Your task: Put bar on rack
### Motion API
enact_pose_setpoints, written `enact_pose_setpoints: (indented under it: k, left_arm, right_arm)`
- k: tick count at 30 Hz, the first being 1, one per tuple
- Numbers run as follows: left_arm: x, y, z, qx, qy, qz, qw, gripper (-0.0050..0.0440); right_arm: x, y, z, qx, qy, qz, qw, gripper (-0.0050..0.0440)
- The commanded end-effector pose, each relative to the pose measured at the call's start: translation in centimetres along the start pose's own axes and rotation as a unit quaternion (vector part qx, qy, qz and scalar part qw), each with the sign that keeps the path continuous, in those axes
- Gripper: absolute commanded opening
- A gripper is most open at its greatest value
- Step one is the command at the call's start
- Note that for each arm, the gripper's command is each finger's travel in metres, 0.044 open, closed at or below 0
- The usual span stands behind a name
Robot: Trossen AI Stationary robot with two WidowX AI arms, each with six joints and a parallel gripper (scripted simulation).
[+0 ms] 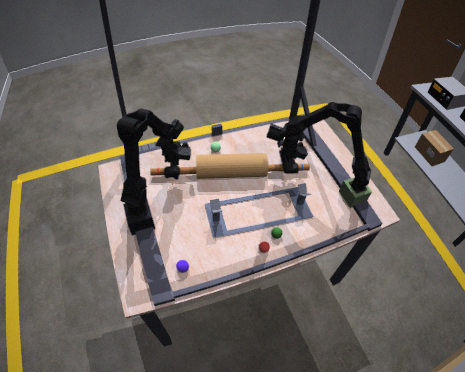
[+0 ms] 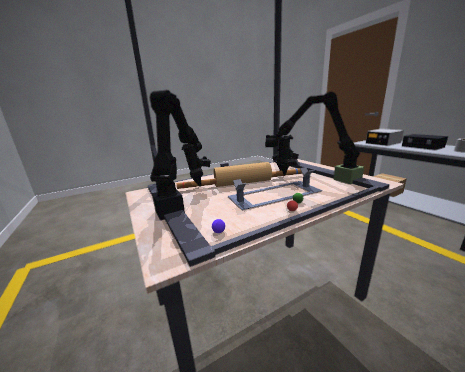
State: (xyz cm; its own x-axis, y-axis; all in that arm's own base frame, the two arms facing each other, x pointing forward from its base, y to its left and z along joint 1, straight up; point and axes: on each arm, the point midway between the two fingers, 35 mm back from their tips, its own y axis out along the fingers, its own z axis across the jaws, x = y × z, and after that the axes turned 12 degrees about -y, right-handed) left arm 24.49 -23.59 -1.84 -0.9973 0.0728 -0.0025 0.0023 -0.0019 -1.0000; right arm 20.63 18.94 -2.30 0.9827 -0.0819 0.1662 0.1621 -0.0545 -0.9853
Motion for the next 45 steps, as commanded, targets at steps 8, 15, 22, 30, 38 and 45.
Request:
enact_pose_setpoints:
  k: [8, 15, 22, 30, 38, 45]
  left_arm:
    - [0.3, 0.2, -0.2, -0.002, 0.003, -0.004, 1.000, 0.0050]
    - [0.2, 0.2, -0.1, -0.001, 0.003, -0.003, 1.000, 0.0050]
    - [0.2, 0.2, -0.1, 0.000, 0.003, -0.003, 1.000, 0.0050]
    - [0.2, 0.2, -0.1, 0.000, 0.003, -0.003, 1.000, 0.0050]
    - [-0.5, -1.9, 0.6, 0.014, 0.003, 0.014, 1.000, 0.0050]
    - [-0.5, -3.0, 0.7, 0.016, 0.004, 0.015, 1.000, 0.0050]
  right_arm:
    - [0.1, 0.4, 0.1, 0.004, 0.000, -0.001, 1.000, 0.0050]
    - [0.4, 0.0, 0.2, 0.008, 0.002, -0.008, 1.000, 0.0050]
    - [0.3, 0.0, 0.1, 0.006, 0.002, -0.007, 1.000, 0.0050]
    - [0.2, -0.1, 0.0, 0.005, 0.002, -0.007, 1.000, 0.0050]
    - [0.8, -1.3, 0.8, 0.020, 0.003, -0.012, 1.000, 0.0050]
    - [0.9, -2.3, 0.9, 0.023, 0.002, -0.013, 1.000, 0.0050]
